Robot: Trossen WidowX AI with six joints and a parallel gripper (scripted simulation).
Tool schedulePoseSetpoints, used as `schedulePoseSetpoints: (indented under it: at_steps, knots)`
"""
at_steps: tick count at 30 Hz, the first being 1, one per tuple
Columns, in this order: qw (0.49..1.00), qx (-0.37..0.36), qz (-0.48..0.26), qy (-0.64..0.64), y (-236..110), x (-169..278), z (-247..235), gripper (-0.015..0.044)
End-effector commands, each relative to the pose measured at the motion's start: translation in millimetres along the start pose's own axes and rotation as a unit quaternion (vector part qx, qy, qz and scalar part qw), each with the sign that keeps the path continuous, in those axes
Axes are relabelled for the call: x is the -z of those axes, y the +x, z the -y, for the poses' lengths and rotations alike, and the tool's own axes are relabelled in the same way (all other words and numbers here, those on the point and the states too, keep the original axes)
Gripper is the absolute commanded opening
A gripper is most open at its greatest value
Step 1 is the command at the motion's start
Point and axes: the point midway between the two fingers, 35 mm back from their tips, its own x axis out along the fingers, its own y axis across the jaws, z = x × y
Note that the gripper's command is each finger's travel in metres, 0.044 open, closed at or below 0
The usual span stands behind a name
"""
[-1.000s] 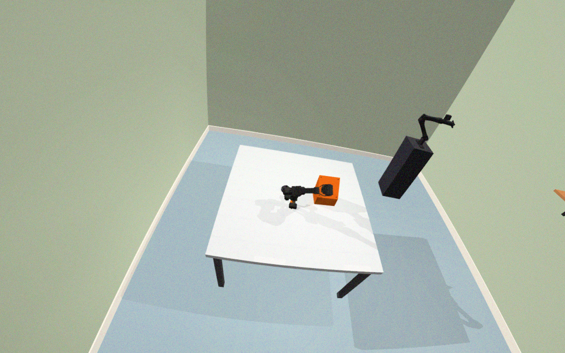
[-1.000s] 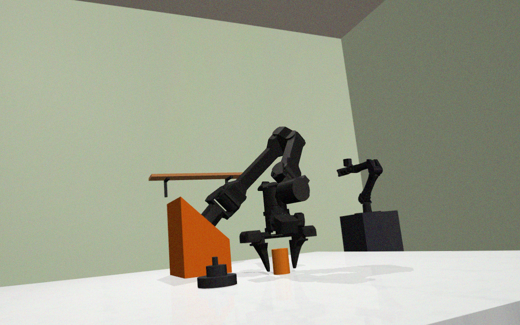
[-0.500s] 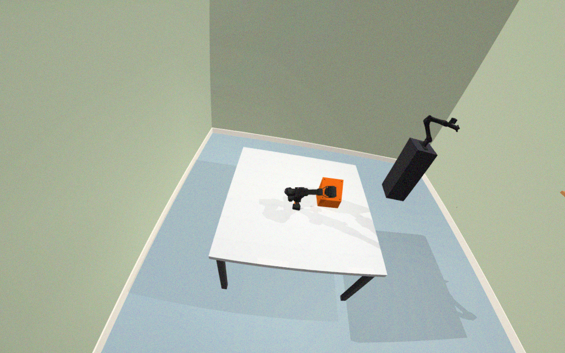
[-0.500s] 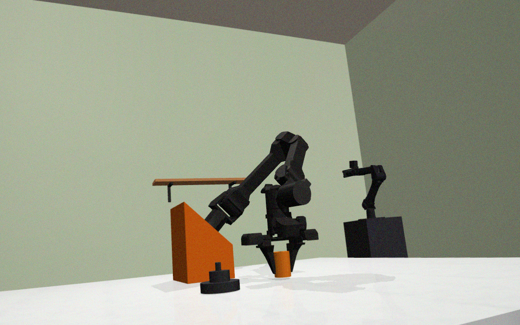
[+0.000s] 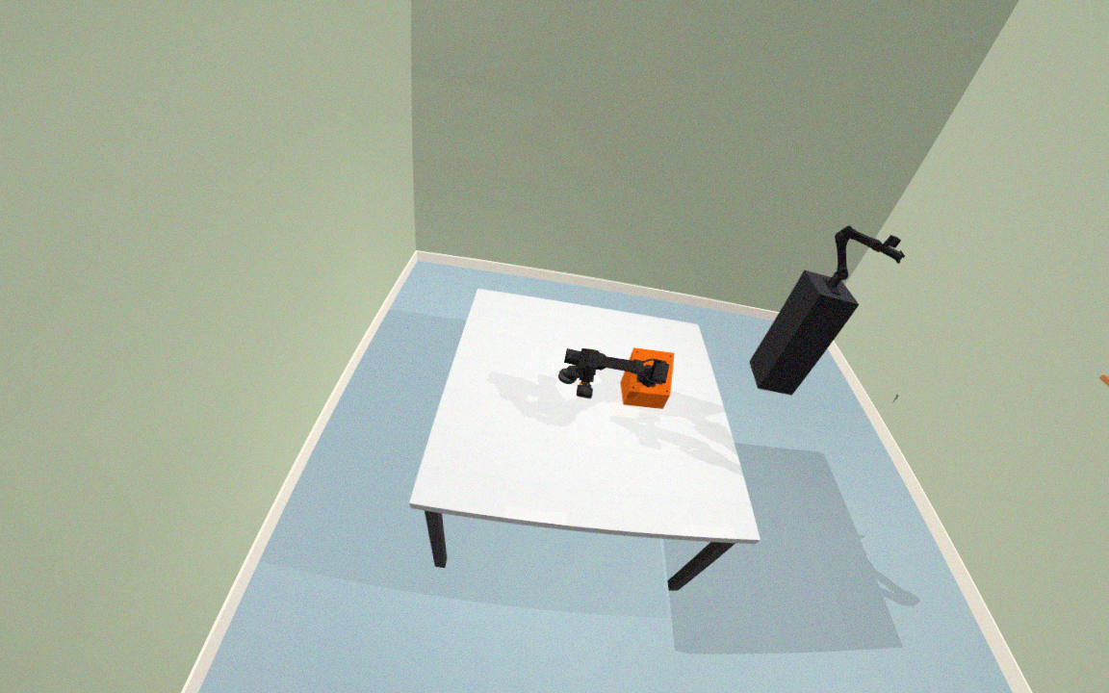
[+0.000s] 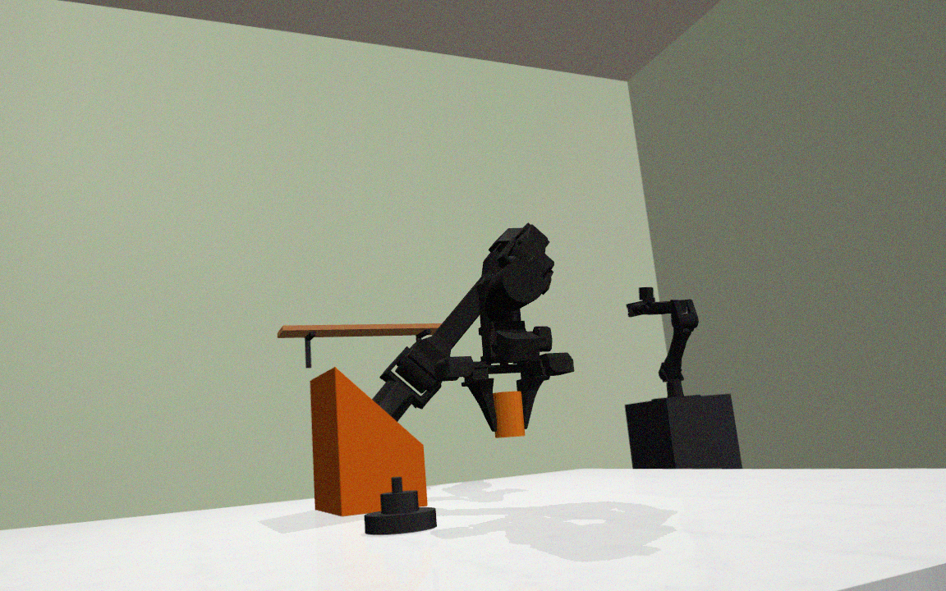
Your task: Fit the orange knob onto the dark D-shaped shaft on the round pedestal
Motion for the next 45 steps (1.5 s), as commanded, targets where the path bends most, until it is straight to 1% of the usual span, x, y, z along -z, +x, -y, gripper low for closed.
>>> schedulePoseSetpoints:
  at_steps: [1, 4, 8, 45]
  knots:
    - [1.000, -0.001, 0.006, -0.004, -28.4, 2.2, -2.0, 0.0000]
    - [1.000, -0.003, 0.006, -0.004, -42.9, 5.9, -3.3, 0.0000]
    - [1.000, -0.003, 0.006, -0.004, -43.9, 5.9, -3.0, 0.0000]
    - [1.000, 0.002, 0.009, -0.004, -19.2, -47.2, 92.3, 0.0000]
